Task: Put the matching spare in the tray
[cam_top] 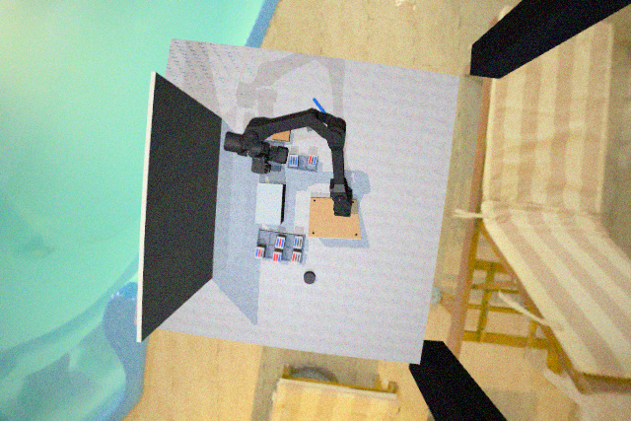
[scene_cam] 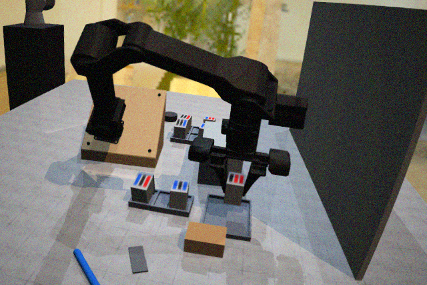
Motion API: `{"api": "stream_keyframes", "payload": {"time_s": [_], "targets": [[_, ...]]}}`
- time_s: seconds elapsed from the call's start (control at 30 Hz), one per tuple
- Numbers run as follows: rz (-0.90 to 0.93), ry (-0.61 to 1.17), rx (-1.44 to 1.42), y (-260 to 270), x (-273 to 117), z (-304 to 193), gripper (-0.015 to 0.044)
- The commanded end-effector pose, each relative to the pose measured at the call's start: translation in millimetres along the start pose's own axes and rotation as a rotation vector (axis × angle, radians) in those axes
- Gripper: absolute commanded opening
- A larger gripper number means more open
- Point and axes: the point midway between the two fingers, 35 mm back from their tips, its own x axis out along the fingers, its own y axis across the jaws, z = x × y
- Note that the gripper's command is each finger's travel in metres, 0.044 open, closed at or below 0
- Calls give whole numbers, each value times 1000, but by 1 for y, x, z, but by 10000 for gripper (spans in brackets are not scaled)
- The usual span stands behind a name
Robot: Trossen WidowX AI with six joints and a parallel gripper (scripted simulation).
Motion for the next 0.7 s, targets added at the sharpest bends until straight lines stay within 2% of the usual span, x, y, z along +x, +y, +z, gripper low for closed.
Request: {"api": "stream_keyframes", "payload": {"time_s": [0.0, 0.67], "targets": [[2, -4, -7, 1, 4, 1, 0], [4, -3, -6, 3, 20, 0, 0]]}}
